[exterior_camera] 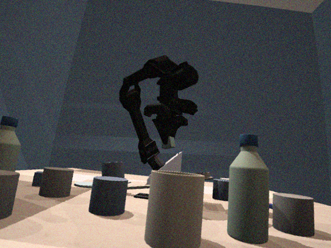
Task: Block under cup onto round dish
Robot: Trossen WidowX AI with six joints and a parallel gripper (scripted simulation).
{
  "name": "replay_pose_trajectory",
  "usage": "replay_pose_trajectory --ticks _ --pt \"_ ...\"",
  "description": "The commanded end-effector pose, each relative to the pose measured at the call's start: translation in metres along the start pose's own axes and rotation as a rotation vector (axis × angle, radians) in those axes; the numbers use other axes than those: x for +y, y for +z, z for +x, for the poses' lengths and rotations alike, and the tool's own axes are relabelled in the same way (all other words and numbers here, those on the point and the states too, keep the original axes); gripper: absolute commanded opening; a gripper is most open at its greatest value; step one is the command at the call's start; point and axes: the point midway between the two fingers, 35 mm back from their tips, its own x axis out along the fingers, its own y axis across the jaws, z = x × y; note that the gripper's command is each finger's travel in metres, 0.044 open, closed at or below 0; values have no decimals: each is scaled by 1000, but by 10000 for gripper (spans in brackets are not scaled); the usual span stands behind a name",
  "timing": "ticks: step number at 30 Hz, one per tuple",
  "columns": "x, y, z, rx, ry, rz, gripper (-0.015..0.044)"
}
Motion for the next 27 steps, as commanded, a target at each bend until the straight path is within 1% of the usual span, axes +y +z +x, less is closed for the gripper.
replay_pose_trajectory --ticks 1,27 --pt "-8 -13 0 -13 -6 0 0" --pt "-44 -112 20 -34 -21 23 0"
